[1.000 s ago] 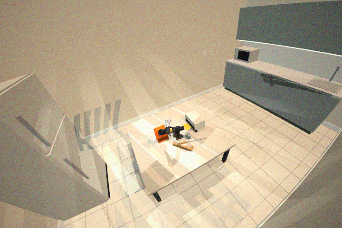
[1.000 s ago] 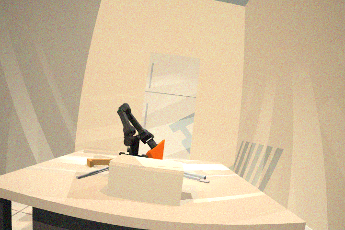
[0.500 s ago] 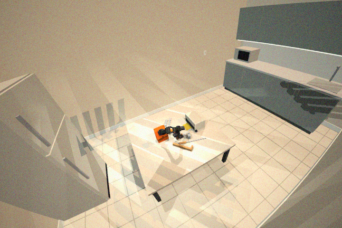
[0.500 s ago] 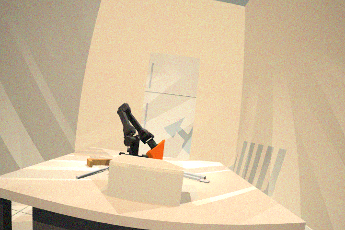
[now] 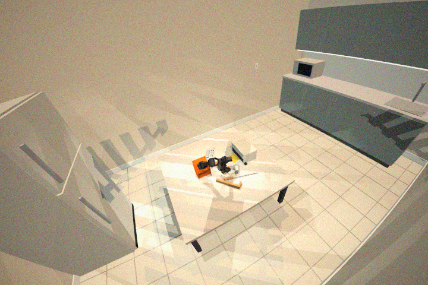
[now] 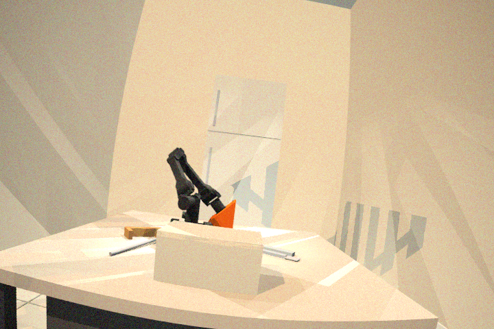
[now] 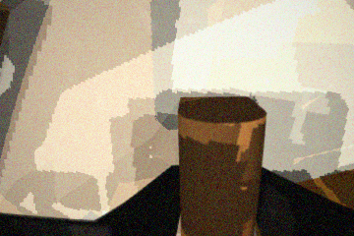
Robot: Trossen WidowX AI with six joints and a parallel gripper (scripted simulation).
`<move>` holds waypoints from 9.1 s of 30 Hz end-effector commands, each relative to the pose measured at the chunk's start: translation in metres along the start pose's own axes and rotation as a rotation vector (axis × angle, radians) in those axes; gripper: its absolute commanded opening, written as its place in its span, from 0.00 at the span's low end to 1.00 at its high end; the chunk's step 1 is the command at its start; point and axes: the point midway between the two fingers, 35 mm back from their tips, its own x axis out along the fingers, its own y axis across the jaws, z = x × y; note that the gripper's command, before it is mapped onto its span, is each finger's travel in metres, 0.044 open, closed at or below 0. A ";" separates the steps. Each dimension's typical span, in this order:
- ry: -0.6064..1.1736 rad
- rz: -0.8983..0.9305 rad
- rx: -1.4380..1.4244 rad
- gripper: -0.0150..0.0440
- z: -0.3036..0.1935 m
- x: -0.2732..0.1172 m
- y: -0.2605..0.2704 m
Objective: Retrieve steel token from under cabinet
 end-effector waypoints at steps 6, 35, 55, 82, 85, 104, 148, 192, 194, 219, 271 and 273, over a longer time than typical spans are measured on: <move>0.001 0.001 0.005 0.25 -0.012 0.000 0.000; 0.002 0.001 0.007 0.25 -0.047 -0.001 0.000; 0.003 0.001 0.008 0.25 -0.070 -0.001 0.000; 0.004 0.001 0.009 0.25 -0.099 -0.001 -0.001; 0.005 0.001 0.009 0.25 -0.102 -0.001 -0.001; 0.005 0.001 0.010 0.25 -0.121 -0.001 -0.001; 0.007 0.001 0.012 0.25 -0.162 -0.002 -0.001; 0.008 0.000 0.012 0.25 -0.175 -0.001 -0.028; 0.008 0.000 0.012 0.25 -0.174 -0.001 -0.028; 0.007 0.000 0.011 0.25 -0.152 -0.001 -0.027; 0.005 0.000 0.009 0.25 -0.101 0.000 -0.024; 0.004 0.000 0.009 0.25 -0.099 0.000 -0.024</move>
